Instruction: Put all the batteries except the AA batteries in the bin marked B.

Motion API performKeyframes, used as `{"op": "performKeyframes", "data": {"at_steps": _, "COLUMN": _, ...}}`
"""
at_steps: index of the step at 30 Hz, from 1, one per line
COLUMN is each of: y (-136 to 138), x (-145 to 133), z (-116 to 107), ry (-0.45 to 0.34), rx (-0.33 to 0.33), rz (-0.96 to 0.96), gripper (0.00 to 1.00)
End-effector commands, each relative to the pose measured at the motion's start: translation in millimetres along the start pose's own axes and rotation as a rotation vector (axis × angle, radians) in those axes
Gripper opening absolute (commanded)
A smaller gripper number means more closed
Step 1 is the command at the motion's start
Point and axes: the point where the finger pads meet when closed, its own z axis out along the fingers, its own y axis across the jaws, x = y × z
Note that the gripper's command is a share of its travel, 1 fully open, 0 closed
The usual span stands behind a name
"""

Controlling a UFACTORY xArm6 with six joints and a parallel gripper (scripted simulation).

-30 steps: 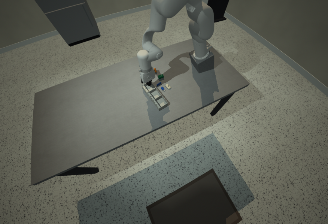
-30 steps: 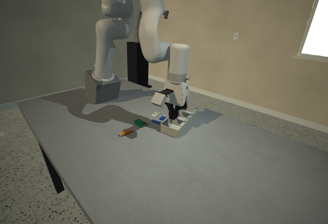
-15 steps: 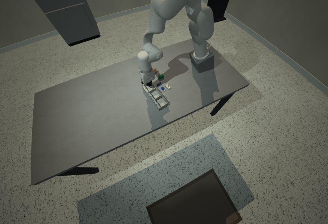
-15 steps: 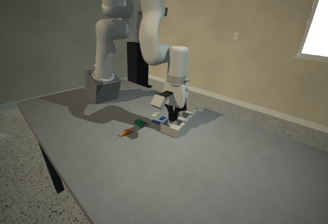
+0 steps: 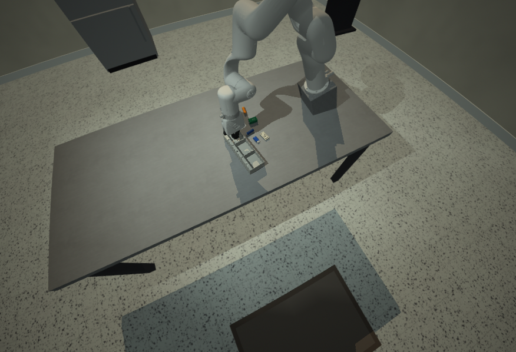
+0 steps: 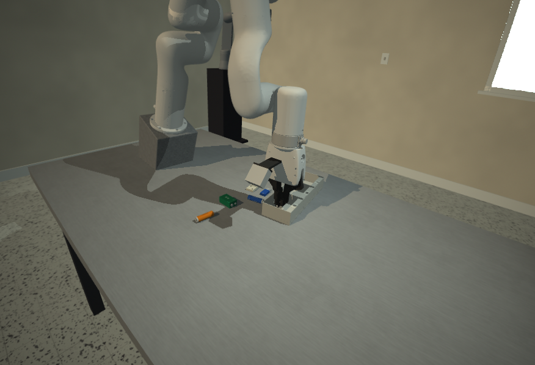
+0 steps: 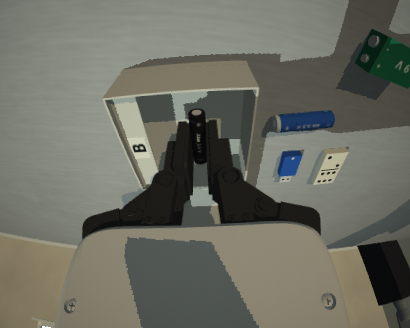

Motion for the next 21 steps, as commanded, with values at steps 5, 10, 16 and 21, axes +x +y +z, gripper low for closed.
{"op": "performKeyframes", "data": {"at_steps": 5, "y": -1.8, "x": 0.2, "z": 9.1, "ry": 0.001, "rx": 0.004, "rz": 0.000, "gripper": 0.00}}
{"op": "performKeyframes", "data": {"at_steps": 10, "y": -1.8, "x": 0.3, "z": 9.1, "ry": 0.001, "rx": 0.004, "rz": 0.000, "gripper": 0.00}}
{"op": "performKeyframes", "data": {"at_steps": 16, "y": -1.6, "x": 0.3, "z": 9.2, "ry": 0.001, "rx": 0.004, "rz": 0.000, "gripper": 0.23}}
{"op": "performKeyframes", "data": {"at_steps": 21, "y": -1.6, "x": 0.2, "z": 9.2, "ry": 0.001, "rx": 0.004, "rz": 0.000, "gripper": 0.23}}
